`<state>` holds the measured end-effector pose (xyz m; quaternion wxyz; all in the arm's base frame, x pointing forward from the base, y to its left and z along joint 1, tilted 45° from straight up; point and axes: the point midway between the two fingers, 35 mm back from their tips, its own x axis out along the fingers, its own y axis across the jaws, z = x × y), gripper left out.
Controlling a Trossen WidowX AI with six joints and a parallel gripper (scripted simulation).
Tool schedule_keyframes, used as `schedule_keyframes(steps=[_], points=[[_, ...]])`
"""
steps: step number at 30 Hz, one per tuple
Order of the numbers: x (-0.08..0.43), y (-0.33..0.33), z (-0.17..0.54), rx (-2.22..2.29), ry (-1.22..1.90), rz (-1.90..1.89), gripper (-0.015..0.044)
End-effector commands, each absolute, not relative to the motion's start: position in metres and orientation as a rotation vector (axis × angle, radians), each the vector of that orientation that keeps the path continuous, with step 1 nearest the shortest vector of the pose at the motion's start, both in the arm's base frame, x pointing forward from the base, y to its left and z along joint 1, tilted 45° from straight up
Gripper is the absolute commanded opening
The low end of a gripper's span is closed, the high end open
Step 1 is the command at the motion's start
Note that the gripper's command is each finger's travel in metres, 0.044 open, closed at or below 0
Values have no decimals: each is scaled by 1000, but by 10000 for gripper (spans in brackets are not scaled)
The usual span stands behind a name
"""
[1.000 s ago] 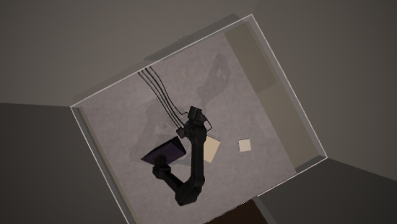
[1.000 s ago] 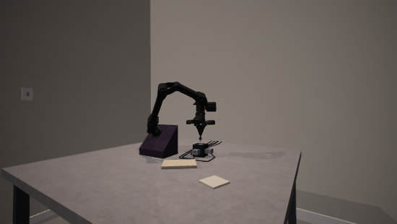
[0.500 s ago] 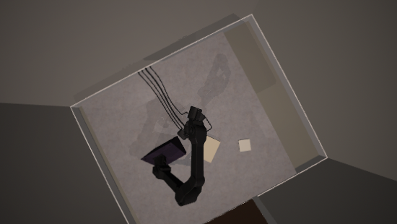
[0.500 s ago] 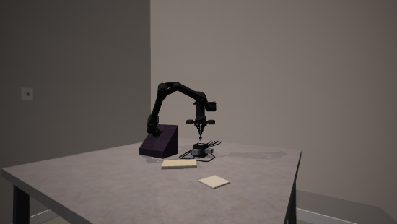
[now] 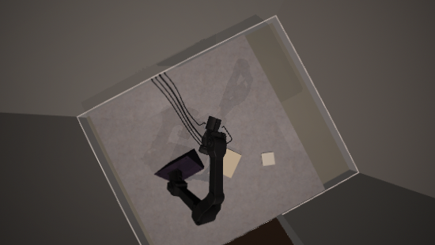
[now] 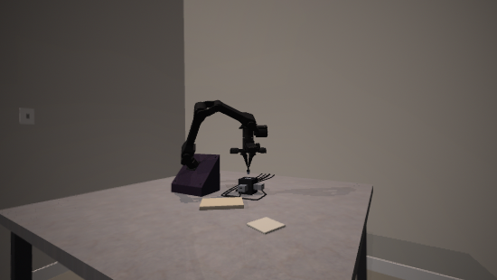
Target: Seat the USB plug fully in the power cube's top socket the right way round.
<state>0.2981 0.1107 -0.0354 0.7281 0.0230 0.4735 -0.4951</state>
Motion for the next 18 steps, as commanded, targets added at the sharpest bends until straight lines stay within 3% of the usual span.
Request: schedule_keyframes(steps=[1, 18], points=[[298, 111, -36, -31, 1098, -1036, 0], [298, 111, -36, -388, 1310, -775, 0]])
